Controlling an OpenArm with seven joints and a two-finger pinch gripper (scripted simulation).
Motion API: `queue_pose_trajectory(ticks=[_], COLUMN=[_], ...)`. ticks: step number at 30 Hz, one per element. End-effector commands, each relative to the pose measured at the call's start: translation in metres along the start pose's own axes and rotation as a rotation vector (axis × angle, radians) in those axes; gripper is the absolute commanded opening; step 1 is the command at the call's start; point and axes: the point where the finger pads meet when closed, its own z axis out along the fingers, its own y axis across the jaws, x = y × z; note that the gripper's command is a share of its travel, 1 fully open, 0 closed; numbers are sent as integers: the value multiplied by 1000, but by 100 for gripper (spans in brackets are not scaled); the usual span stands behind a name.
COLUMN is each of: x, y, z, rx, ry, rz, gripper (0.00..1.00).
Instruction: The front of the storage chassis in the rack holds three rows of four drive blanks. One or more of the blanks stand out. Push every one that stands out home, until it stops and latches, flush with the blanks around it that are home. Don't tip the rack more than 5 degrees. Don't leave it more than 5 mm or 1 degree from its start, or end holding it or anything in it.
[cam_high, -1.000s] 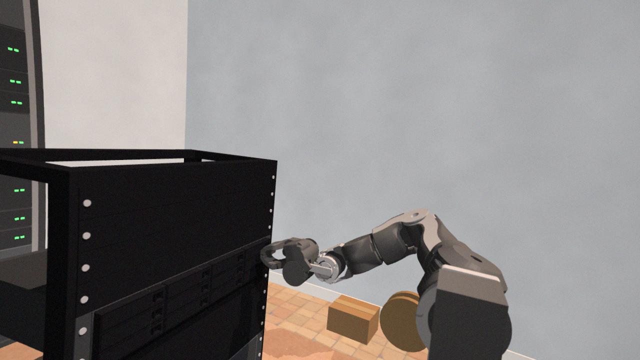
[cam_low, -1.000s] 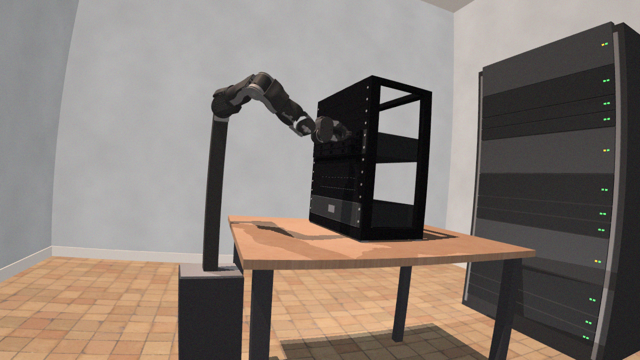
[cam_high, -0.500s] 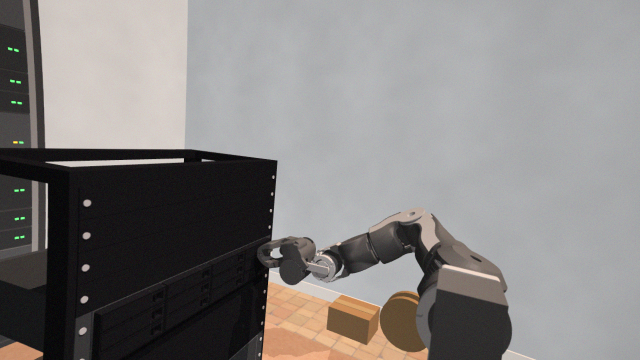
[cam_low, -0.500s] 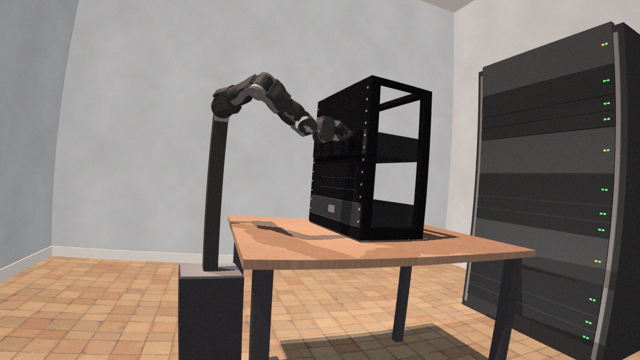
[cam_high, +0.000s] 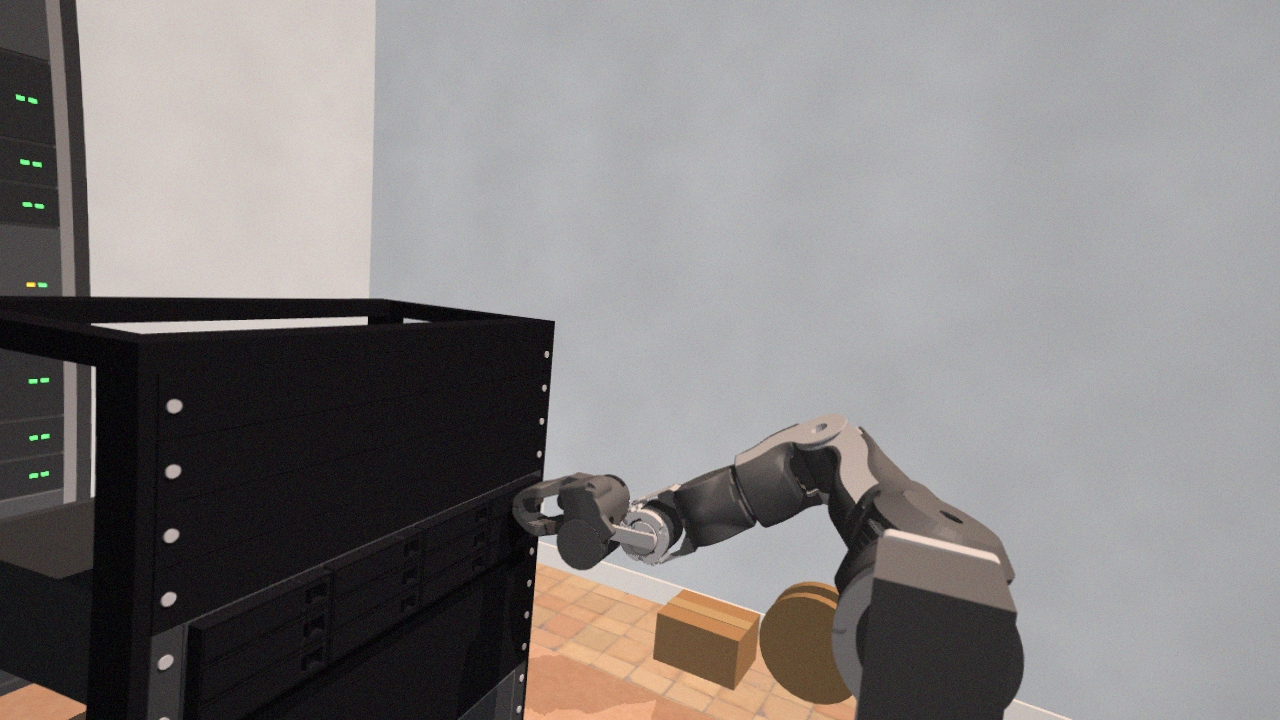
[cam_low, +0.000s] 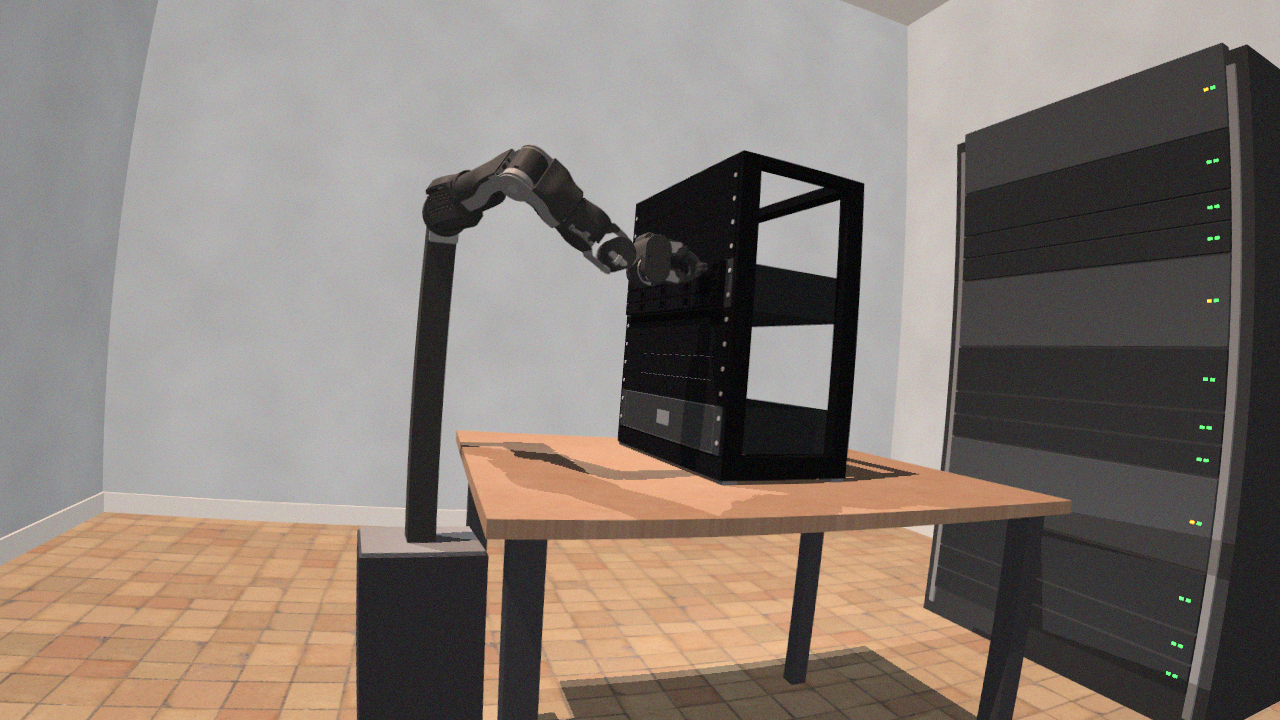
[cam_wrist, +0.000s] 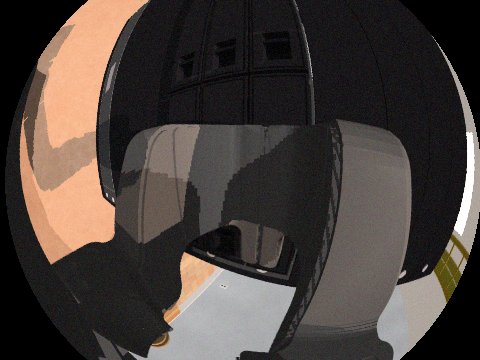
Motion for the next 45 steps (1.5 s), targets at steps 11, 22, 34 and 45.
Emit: queue_pose_trajectory(ticks=[11, 22, 34, 45], x=[1, 0, 1, 1], y=[4, 3, 4, 4], z=[4, 6, 7, 10], rx=[-12, -11, -12, -12], ry=[2, 1, 2, 2], rz=[3, 4, 3, 3], gripper=[0, 0, 0, 0])
